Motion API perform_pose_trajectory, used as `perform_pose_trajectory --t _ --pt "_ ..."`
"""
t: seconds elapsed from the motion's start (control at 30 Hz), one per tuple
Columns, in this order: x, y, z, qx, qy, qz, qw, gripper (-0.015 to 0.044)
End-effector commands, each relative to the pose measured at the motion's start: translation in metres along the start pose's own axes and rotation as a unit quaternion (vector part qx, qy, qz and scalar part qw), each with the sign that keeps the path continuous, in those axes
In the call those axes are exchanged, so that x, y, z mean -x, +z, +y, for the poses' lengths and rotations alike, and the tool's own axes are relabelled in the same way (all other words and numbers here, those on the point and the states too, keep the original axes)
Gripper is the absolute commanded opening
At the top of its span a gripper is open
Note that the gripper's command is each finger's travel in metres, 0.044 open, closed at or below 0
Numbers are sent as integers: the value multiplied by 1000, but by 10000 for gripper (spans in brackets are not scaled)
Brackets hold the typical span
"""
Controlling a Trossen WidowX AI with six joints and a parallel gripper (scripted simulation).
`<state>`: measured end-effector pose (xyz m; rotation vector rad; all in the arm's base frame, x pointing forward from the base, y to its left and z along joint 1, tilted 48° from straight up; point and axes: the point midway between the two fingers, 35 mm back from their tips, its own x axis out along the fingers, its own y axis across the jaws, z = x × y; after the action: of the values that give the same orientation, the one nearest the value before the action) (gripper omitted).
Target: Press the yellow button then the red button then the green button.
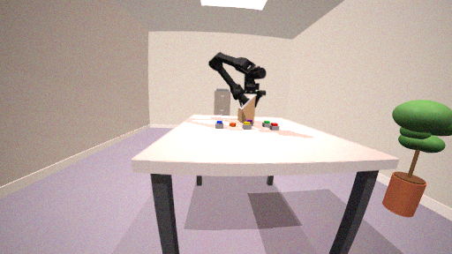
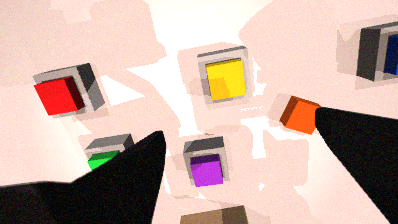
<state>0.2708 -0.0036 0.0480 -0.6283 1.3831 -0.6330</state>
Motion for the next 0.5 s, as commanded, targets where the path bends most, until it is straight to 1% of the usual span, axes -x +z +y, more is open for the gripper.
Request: perform_pose_trajectory --t 0.0,0.07,0.17,0.2,0.47 --pt "0 2 -1 13 -9 -3 1000 400" --pt "-10 3 -1 13 -8 -3 1000 347" --pt "-52 3 -2 13 -9 -3 1000 269" --pt "-59 3 -3 13 -10 -3 1000 242" --pt "-61 2 -3 13 -10 -3 1000 33"
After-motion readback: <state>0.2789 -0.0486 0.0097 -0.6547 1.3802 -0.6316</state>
